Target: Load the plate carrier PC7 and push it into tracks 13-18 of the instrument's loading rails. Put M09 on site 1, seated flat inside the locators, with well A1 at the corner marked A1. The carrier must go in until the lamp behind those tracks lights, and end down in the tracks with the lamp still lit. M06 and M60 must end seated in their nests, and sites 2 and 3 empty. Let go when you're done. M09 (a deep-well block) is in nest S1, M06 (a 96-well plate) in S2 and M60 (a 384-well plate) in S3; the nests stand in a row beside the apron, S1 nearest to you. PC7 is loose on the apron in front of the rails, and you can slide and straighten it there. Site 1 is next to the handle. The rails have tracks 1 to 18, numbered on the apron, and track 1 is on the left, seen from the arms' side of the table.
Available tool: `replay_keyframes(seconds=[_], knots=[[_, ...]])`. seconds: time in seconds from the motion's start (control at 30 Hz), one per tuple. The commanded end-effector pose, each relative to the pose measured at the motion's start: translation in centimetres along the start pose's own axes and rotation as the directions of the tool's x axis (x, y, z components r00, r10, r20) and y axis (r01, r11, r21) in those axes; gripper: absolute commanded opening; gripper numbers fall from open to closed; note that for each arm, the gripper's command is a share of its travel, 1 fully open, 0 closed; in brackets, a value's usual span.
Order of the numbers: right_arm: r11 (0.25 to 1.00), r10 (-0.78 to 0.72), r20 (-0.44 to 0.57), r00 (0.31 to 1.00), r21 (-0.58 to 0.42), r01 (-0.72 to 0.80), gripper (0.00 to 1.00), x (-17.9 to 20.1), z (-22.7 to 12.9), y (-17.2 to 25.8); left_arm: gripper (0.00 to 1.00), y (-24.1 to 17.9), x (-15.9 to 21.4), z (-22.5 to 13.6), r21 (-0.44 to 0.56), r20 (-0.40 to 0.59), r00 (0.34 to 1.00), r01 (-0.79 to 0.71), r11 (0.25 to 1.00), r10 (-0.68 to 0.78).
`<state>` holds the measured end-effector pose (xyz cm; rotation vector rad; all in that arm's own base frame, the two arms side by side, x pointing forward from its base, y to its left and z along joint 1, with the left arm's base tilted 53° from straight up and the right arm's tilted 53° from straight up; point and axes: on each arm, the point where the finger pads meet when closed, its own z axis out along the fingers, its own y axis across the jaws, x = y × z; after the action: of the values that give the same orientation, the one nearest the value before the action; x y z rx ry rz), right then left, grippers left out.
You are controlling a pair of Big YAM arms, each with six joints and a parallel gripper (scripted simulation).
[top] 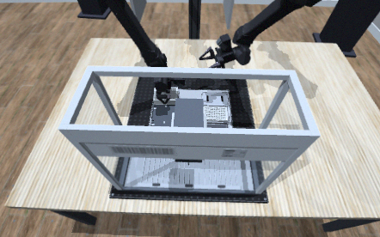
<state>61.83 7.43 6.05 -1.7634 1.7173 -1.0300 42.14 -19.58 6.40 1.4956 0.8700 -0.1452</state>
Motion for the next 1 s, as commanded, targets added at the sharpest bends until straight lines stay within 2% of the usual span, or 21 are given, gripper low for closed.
replay_keyframes(seconds=[0.0,0.13,0.3,0.37,0.43,0.53,0.67,0.87,0.97], knots=[[1.0,0.012,0.022,1.0,0.013,-0.013,1.0,-1.1,-2.4,-0.6,1.0,-0.2,-0.9,-0.2,0.001,0.015,1.0,-0.002,1.0,0.002],[1.0,0.015,0.022,1.0,0.021,-0.016,1.0,-1.1,-3.0,0.0,1.0,-0.2,-0.9,-0.2,0.001,0.015,1.0,-0.002,1.0,0.002],[1.0,0.015,0.022,1.0,0.013,-0.015,1.0,-1.0,-6.2,1.1,1.0,-0.2,-0.9,-0.2,0.001,0.015,1.0,-0.002,1.0,0.002],[1.0,0.015,0.022,1.0,0.013,-0.015,1.0,-1.0,-6.2,1.1,1.0,-0.2,-0.9,-0.2,0.001,0.015,1.0,-0.002,1.0,0.002],[0.998,0.059,0.037,0.998,0.03,-0.06,1.0,-0.6,-6.8,1.0,1.0,-0.2,-0.9,-0.2,0.001,0.015,1.0,-0.002,1.0,0.002],[0.985,0.158,0.085,0.984,0.053,-0.163,1.0,0.4,-6.0,1.5,1.0,-0.2,-0.9,-0.2,0.001,0.015,1.0,-0.002,1.0,0.002],[0.97,0.229,0.168,0.959,0.046,-0.24,1.0,0.0,-4.5,3.1,1.0,-0.2,-0.9,-0.2,0.001,0.015,1.0,-0.002,1.0,0.002],[0.935,0.319,0.301,0.899,0.058,-0.351,1.0,-0.2,-3.9,3.4,1.0,-0.2,-0.9,-0.2,0.001,0.015,1.0,-0.002,1.0,0.002],[0.928,0.331,0.323,0.887,0.058,-0.368,1.0,-0.3,-3.9,3.5,1.0,-0.2,-0.9,-0.2,0.001,0.015,1.0,-0.002,1.0,0.002]])
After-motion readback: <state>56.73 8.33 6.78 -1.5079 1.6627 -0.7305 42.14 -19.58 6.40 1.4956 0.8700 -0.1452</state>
